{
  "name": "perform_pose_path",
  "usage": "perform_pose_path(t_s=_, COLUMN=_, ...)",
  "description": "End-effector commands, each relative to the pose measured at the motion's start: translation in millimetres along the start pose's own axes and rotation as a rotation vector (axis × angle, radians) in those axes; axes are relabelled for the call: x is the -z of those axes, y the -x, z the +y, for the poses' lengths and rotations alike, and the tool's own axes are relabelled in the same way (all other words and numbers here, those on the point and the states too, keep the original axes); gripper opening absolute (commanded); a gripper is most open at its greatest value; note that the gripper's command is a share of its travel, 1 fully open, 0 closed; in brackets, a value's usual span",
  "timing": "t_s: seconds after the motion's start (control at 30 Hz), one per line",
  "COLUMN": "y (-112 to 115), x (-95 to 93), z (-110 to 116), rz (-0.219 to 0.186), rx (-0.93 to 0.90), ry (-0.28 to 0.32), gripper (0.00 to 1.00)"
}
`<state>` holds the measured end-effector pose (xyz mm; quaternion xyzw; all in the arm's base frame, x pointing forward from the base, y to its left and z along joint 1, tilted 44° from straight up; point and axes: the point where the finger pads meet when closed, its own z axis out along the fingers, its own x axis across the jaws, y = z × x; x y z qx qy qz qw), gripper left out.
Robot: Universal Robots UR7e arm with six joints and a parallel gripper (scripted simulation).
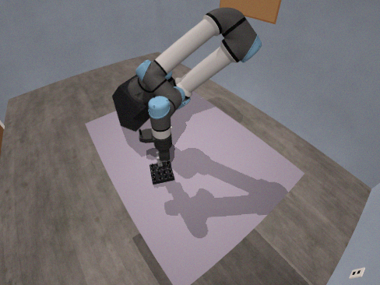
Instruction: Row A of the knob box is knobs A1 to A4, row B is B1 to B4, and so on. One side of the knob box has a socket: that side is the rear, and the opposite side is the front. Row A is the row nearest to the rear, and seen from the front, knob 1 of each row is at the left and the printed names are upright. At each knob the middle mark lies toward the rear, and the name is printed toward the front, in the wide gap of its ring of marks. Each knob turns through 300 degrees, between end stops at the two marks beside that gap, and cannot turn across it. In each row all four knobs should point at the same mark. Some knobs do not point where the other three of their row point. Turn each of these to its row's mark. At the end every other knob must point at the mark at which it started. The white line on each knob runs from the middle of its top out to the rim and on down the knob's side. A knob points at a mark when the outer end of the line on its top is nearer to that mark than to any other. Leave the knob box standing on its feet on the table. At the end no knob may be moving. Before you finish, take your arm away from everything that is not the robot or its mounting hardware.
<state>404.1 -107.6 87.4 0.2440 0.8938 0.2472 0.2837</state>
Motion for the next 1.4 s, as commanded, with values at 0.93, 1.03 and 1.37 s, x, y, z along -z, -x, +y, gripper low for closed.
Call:
perform_pose_path(t_s=0.93, y=25, x=16.0, z=-36, rz=-0.003, rx=-1.083, ry=-0.003, gripper=0.46)
perform_pose_path(t_s=1.03, y=26, x=16.3, z=-36, rz=-0.003, rx=-1.103, ry=-0.003, gripper=0.46)
perform_pose_path(t_s=1.37, y=28, x=17.4, z=-38, rz=-0.003, rx=-1.173, ry=-0.003, gripper=0.46)
